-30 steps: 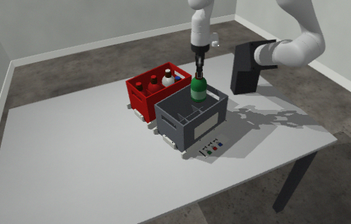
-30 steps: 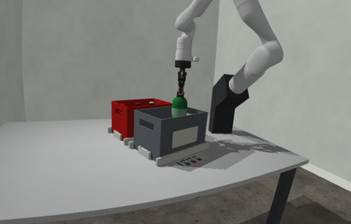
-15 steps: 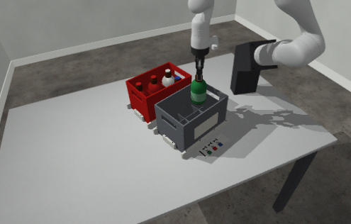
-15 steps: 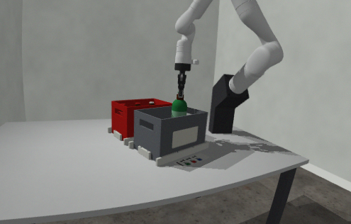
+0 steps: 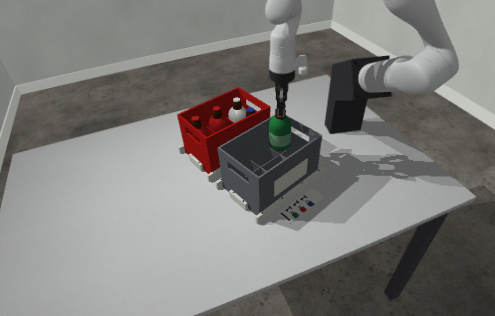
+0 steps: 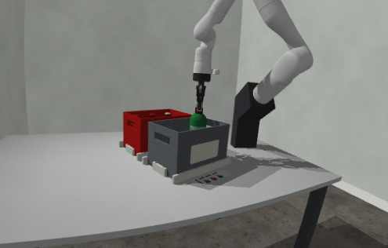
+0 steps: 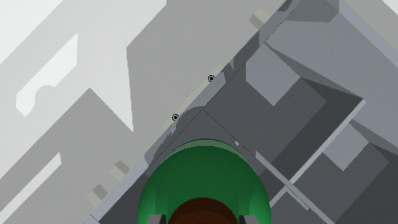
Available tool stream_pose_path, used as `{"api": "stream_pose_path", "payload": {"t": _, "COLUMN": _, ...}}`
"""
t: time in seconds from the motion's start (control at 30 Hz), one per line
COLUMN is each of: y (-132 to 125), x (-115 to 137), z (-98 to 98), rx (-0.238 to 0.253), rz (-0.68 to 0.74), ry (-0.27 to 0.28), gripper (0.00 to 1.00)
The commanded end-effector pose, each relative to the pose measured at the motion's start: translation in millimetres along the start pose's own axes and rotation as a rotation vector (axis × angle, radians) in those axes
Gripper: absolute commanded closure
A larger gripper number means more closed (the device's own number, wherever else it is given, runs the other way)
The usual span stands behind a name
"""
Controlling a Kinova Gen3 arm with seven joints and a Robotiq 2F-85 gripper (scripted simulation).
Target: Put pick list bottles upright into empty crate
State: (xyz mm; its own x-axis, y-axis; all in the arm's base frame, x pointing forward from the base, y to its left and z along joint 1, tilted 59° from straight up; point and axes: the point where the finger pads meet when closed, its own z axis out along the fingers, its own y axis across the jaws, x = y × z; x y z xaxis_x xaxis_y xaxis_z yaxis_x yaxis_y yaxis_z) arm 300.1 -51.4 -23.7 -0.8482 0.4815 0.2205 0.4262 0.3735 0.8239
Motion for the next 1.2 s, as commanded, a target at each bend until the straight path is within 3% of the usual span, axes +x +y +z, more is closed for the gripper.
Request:
{"api": "stream_pose_path", "payload": {"t": 0.0, "y": 0, "x": 0, "z": 1.4, "rx": 0.001, "rz": 0.000, "ry": -0.002, "gripper": 0.90}}
{"api": "stream_pose_path", "payload": {"t": 1.17, "y": 0, "x": 0, "z": 32.4, "rx": 0.001, "rz": 0.000, "ry": -0.002, "gripper": 0.90}}
